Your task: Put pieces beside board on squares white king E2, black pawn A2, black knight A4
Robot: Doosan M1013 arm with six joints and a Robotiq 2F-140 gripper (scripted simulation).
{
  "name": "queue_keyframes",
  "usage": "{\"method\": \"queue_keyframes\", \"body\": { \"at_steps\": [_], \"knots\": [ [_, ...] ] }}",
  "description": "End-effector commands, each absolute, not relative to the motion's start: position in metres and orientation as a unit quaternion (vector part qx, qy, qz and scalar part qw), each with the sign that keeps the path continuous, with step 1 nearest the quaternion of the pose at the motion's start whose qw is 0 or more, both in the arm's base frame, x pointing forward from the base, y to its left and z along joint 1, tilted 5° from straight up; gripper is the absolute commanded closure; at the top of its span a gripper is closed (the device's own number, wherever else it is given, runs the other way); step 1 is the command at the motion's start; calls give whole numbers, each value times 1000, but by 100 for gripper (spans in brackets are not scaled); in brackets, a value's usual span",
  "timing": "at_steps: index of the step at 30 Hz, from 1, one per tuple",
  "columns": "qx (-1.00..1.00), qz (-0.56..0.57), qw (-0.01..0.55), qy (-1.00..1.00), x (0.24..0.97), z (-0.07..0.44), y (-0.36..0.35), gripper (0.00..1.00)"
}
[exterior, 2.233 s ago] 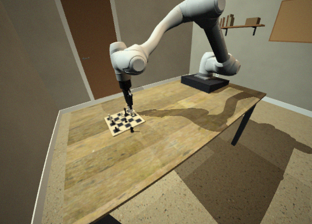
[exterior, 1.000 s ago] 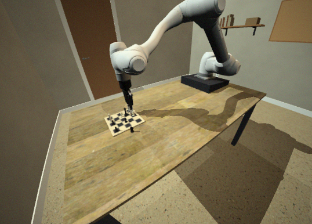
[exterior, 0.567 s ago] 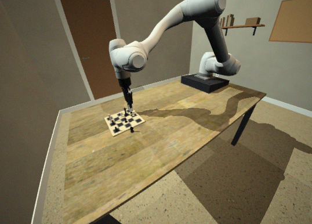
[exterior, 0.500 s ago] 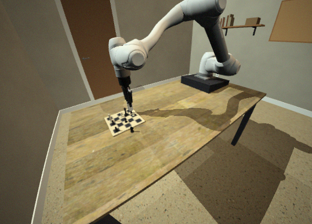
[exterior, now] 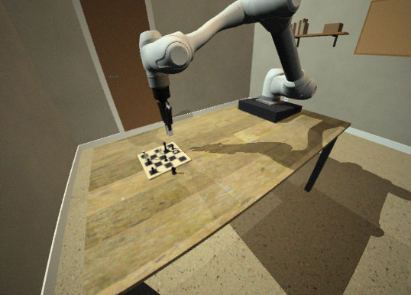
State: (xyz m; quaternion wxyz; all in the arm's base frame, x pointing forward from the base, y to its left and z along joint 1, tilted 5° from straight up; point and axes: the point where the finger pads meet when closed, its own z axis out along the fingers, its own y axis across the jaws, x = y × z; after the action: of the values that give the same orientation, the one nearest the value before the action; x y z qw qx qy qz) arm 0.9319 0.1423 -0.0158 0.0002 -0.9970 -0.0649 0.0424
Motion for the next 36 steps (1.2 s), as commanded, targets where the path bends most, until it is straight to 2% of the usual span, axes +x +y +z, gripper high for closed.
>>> {"method": "queue_keyframes", "body": {
  "at_steps": [1,4,5,29,36],
  "knots": [
    [-997,42,0,-65,932,-11,142,80],
    [-997,42,0,-65,932,-10,142,80],
    [-997,42,0,-65,932,-10,142,0],
    [-997,42,0,-70,933,-10,143,0],
    [-980,42,6,-193,941,-10,162,0]
  ]
}}
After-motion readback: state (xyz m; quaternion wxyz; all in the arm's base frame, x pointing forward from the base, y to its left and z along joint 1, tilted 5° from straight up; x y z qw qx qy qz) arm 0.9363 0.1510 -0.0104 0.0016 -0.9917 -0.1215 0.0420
